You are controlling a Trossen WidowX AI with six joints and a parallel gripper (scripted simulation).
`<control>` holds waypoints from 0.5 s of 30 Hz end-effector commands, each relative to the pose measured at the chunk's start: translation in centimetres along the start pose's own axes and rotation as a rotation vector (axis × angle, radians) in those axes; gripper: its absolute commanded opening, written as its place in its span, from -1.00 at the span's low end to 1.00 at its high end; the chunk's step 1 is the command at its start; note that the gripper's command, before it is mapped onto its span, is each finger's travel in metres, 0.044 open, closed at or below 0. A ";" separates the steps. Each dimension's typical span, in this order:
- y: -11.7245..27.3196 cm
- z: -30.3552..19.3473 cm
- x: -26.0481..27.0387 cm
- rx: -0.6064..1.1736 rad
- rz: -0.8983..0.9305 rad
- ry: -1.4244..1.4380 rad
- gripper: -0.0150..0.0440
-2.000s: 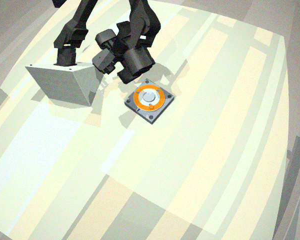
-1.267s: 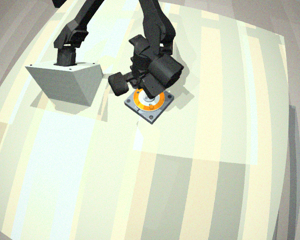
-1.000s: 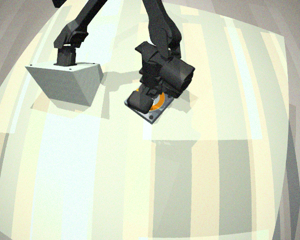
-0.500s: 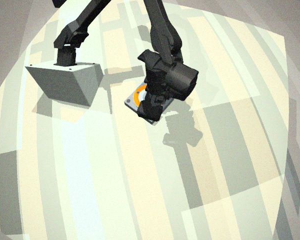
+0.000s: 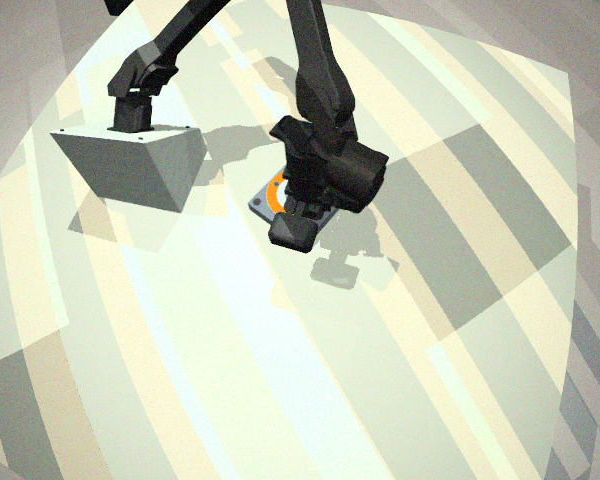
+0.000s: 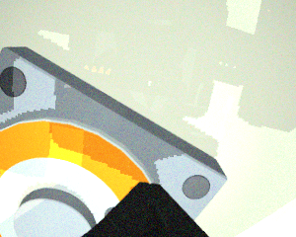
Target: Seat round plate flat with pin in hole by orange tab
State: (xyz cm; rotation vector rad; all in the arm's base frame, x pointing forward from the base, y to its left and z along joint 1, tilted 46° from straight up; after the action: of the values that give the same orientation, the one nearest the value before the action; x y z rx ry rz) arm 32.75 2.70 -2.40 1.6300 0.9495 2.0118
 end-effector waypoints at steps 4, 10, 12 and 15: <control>-0.1 -1.2 -0.6 0.001 0.002 -0.003 -0.49; -0.1 -2.0 -0.7 0.001 0.002 -0.003 -0.49; -0.1 -2.3 -0.7 0.001 0.002 -0.003 -0.49; -0.1 -2.7 -0.8 0.002 0.002 -0.003 -0.49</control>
State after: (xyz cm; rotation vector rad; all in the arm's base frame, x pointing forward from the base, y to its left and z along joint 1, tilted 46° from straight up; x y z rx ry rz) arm 30.95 1.69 -3.13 1.6329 0.9407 2.0119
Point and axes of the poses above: the point midway between the two fingers, 35 mm back from their tips, its own y axis back along the fingers, its own x axis across the jaws, z = x × y, the point moved 8 cm from there along y, back along the fingers, and after that the axes turned 11 degrees about y, right-handed, at the moved point
